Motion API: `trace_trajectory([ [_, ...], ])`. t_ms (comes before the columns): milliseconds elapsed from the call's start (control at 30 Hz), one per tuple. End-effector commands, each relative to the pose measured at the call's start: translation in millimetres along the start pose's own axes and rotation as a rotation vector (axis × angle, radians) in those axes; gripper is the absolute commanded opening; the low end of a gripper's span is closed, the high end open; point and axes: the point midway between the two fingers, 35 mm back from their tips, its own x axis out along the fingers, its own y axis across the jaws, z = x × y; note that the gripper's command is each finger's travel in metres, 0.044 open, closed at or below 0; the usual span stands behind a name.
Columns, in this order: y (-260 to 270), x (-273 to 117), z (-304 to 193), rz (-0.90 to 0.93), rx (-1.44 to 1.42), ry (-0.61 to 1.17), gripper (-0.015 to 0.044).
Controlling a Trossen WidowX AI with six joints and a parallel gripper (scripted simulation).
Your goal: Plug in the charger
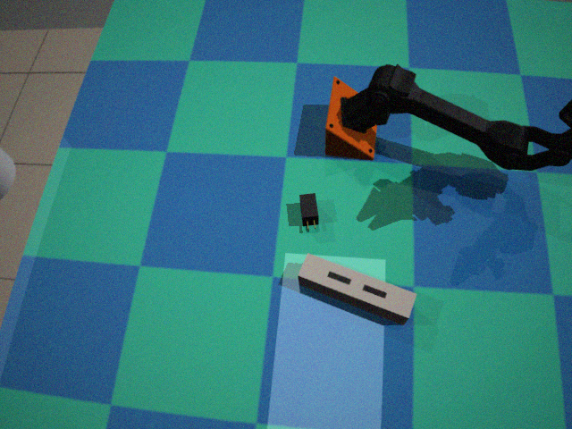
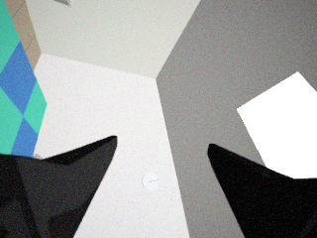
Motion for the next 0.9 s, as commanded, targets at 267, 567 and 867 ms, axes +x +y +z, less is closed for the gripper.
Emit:
trace_trajectory([
  [267,-13.6,5.4,-23.5,0.018,0.038,0.018,0.044],
  [567,-15.7,19.6,-56.4,0.109,0.16,0.012,0.044],
  [867,-18.8,44.4,-90.9,0.216,0.271,0.02,0.044],
])
